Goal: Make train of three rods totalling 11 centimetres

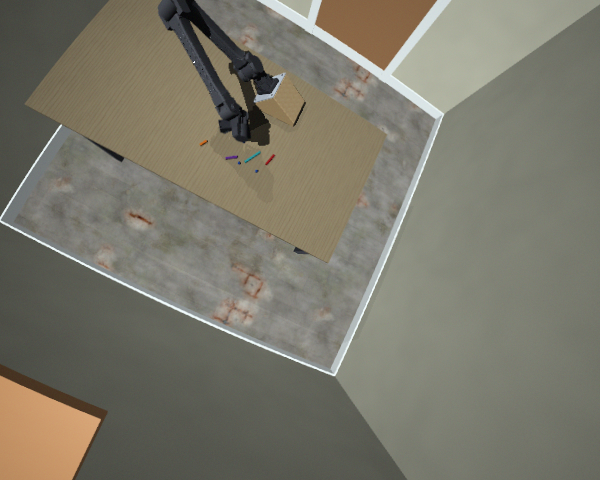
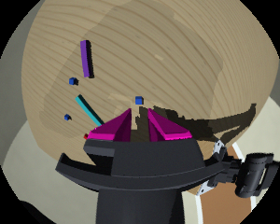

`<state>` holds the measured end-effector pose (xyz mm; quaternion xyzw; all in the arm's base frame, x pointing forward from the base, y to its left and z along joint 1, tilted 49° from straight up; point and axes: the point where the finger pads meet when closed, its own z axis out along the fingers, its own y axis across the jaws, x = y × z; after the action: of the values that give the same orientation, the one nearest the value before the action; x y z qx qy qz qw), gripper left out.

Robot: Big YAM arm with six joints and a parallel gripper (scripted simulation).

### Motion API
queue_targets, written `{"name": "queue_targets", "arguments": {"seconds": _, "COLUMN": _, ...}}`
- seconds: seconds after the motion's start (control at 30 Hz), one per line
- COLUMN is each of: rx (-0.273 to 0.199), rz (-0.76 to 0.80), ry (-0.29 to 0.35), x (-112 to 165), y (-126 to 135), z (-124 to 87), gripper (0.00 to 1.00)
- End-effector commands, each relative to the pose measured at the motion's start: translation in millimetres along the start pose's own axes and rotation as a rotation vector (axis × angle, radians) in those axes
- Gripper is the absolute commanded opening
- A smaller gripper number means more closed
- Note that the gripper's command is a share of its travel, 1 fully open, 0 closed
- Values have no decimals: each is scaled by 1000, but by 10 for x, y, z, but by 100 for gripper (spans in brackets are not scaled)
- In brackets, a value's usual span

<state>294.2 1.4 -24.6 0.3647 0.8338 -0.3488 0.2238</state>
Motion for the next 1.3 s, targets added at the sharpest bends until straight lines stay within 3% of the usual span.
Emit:
{"name": "queue_targets", "arguments": {"seconds": 0.0, "rx": 5, "rz": -15, "ry": -1, "x": 2, "y": 17, "z": 100, "gripper": 23}}
{"name": "queue_targets", "arguments": {"seconds": 0.1, "rx": -9, "rz": 0, "ry": -4, "x": -58, "y": 107, "z": 75, "gripper": 23}}
{"name": "queue_targets", "arguments": {"seconds": 0.5, "rx": 5, "rz": -16, "ry": 0, "x": 7, "y": 15, "z": 235, "gripper": 23}}
{"name": "queue_targets", "arguments": {"seconds": 1.27, "rx": -1, "rz": -12, "ry": -3, "x": -4, "y": 46, "z": 238, "gripper": 23}}
